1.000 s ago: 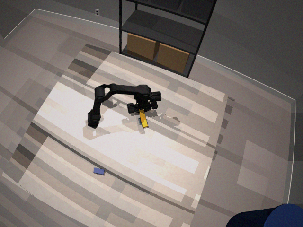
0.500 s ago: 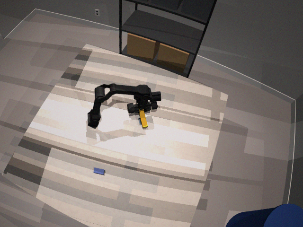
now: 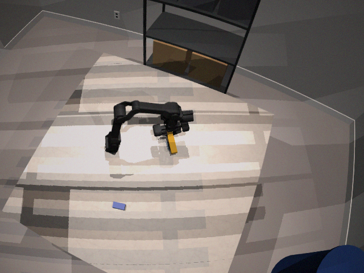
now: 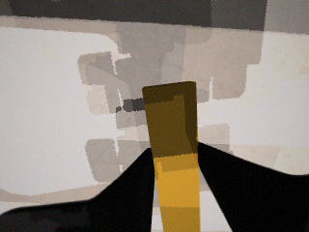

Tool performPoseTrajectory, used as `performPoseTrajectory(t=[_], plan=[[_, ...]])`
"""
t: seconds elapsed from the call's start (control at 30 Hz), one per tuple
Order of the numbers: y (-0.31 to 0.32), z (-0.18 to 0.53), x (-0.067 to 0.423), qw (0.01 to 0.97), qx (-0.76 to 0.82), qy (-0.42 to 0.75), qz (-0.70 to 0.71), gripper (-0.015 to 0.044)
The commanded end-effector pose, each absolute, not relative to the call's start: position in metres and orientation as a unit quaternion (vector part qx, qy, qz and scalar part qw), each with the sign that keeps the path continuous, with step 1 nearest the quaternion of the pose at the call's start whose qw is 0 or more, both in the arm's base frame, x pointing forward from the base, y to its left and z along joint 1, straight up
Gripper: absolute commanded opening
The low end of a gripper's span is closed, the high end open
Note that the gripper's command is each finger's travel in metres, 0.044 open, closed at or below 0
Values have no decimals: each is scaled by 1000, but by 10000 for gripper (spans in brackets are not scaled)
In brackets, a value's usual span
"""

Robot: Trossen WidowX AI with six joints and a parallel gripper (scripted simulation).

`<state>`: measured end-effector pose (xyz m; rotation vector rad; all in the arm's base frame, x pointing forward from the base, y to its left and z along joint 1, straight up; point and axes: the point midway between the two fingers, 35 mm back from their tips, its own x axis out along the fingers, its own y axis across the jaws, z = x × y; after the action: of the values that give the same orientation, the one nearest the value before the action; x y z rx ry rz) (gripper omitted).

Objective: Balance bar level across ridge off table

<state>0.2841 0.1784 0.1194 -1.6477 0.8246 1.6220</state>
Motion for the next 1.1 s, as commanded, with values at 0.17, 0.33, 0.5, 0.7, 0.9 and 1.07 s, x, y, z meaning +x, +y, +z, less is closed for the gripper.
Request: performPoseTrajectory(t=[0.17, 0.33, 0.5, 0.7, 0.9, 1.07], plan=[[178, 118, 285, 336, -633, 316, 622, 0], [178, 118, 285, 336, -633, 316, 622, 0], [178, 117, 285, 336, -633, 316, 622, 0], [178, 117, 285, 336, -633, 316, 622, 0], [178, 116, 285, 336, -633, 316, 622, 0], [178, 116, 285, 336, -633, 316, 622, 0]])
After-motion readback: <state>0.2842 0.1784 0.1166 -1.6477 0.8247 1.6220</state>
